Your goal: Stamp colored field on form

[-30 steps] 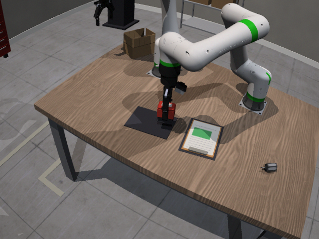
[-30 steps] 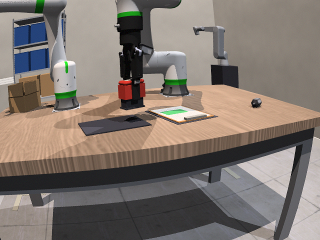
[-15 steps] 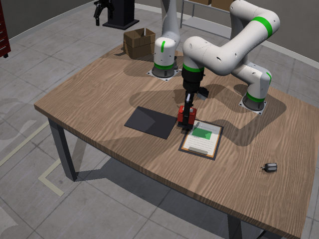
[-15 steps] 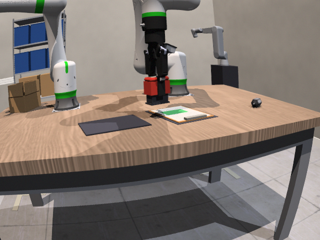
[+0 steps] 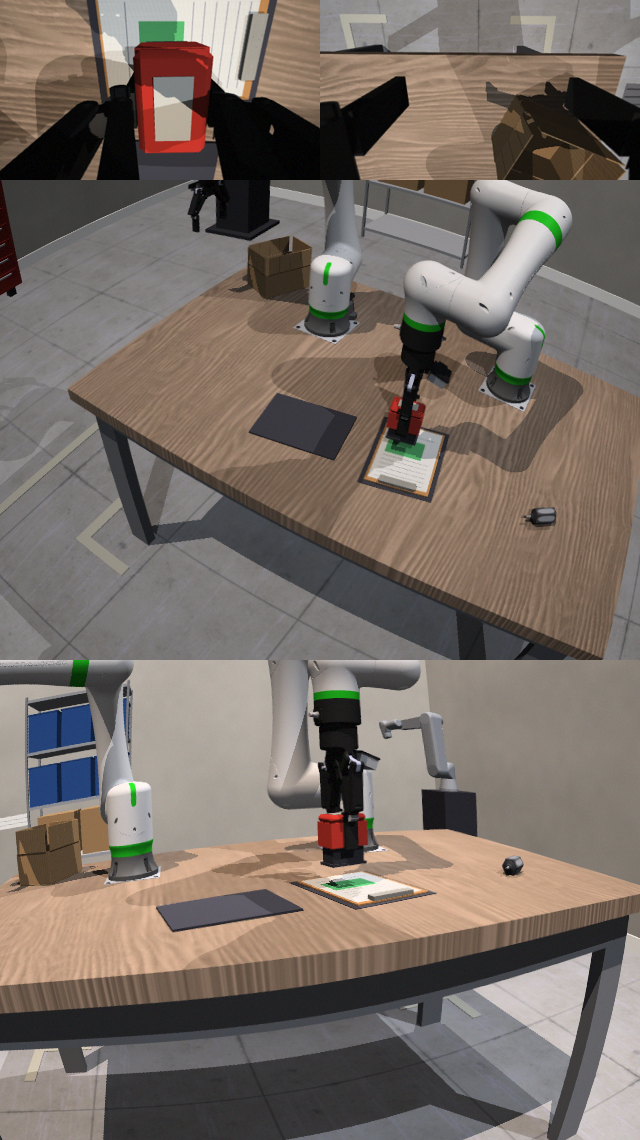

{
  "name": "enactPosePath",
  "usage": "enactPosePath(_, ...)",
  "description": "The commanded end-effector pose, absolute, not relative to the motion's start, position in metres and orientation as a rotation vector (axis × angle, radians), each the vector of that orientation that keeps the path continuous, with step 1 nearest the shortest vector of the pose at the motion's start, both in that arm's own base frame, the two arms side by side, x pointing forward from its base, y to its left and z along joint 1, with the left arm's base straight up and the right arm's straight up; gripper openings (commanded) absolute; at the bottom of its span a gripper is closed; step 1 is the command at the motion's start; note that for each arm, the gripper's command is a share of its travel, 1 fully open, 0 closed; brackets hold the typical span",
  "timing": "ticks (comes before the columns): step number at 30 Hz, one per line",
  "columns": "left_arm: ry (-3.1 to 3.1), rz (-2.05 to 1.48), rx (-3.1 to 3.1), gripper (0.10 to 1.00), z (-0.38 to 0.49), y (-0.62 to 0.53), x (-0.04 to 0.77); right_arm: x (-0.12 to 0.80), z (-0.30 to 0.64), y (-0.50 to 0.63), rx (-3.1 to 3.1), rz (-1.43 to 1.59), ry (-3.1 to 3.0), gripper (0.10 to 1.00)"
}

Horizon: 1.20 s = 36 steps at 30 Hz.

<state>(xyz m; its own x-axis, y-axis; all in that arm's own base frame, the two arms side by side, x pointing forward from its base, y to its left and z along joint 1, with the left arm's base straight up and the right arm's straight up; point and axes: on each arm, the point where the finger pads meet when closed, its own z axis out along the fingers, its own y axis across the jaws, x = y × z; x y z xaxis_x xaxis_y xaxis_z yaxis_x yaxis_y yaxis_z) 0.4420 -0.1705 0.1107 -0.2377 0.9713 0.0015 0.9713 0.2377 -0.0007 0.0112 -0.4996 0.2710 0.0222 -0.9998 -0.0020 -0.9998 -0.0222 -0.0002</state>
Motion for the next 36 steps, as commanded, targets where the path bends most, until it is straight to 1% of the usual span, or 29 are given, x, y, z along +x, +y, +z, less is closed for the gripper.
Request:
enactPosePath(1, -2.467, -0.001, -1.948, 0.283, 0.110, -0.164, 0.438, 0.011, 0.272, -0.500, -2.246, 0.000, 2.197, 1.000)
enactPosePath(27, -2.462, -0.001, -1.953, 0.283, 0.106, -0.159, 0.434, 0.011, 0.272, -0.500, -2.246, 0.000, 2.197, 1.000)
enactPosePath(36, -2.462, -0.001, -1.953, 0.283, 0.088, -0.159, 0.434, 0.011, 0.272, -0.500, -2.246, 0.000, 2.197, 1.000)
